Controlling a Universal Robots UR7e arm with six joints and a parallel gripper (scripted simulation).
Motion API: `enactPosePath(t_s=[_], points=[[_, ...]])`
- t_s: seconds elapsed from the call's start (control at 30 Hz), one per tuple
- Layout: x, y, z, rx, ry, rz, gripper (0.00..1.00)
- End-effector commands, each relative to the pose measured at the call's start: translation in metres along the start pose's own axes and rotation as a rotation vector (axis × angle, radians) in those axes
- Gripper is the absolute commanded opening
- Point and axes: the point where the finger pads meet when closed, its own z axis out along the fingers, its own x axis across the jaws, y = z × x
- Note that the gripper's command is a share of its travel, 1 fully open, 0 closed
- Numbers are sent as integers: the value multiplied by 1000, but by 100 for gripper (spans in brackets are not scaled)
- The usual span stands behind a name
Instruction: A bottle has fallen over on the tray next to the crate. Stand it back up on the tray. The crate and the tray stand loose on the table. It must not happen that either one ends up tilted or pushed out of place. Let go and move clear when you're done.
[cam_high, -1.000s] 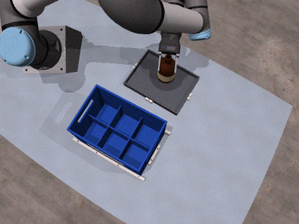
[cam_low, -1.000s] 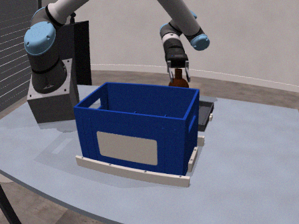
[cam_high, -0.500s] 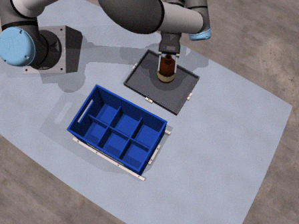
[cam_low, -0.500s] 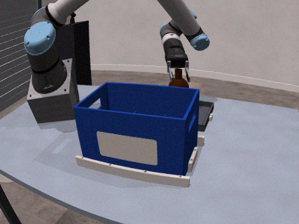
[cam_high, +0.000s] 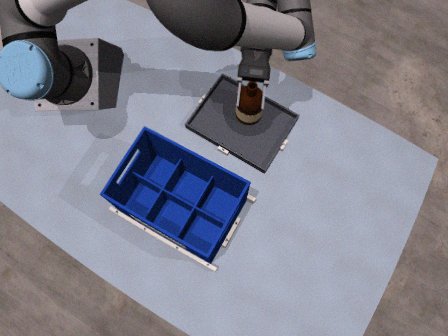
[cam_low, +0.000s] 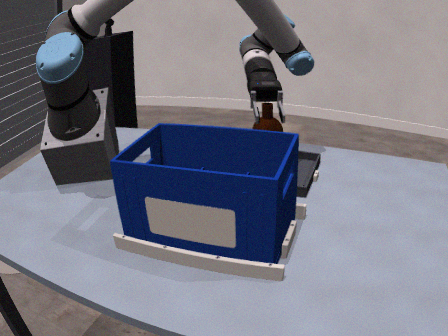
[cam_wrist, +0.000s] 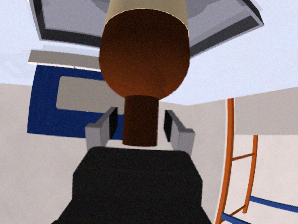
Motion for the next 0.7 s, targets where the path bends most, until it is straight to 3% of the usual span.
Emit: enactPosePath(t_s=[0.0, 0.67], points=[[0, 2, -1, 0, 0, 1, 100], [0, 27, -10, 0, 0, 1, 100]])
